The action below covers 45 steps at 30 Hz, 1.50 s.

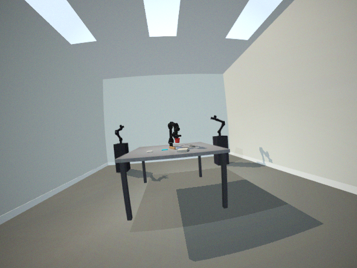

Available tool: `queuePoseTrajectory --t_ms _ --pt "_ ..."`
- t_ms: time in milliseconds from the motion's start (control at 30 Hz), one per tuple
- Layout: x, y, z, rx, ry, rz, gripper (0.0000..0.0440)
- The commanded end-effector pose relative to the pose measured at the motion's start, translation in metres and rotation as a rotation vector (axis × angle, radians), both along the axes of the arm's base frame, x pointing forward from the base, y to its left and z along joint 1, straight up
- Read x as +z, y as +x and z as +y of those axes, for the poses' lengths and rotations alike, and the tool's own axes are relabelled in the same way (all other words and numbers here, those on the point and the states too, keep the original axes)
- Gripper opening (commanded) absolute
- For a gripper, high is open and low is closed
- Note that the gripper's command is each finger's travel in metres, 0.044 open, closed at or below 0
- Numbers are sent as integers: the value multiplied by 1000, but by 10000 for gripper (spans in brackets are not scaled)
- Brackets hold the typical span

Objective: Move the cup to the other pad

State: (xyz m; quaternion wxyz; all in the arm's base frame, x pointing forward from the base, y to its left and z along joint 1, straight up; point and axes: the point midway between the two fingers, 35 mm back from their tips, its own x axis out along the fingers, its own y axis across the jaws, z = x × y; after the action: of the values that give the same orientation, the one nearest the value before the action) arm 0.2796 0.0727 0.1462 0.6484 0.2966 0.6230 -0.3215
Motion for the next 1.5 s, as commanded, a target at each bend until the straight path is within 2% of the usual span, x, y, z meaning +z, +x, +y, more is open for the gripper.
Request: queuePoseTrajectory --t_ms 0,700,1467 --pt "14 6 -8 -40 10 -37 0" --pt "30 49 -74 -195 -9 -188 0" --pt "2 75 -162 -357 -52 -260 0"
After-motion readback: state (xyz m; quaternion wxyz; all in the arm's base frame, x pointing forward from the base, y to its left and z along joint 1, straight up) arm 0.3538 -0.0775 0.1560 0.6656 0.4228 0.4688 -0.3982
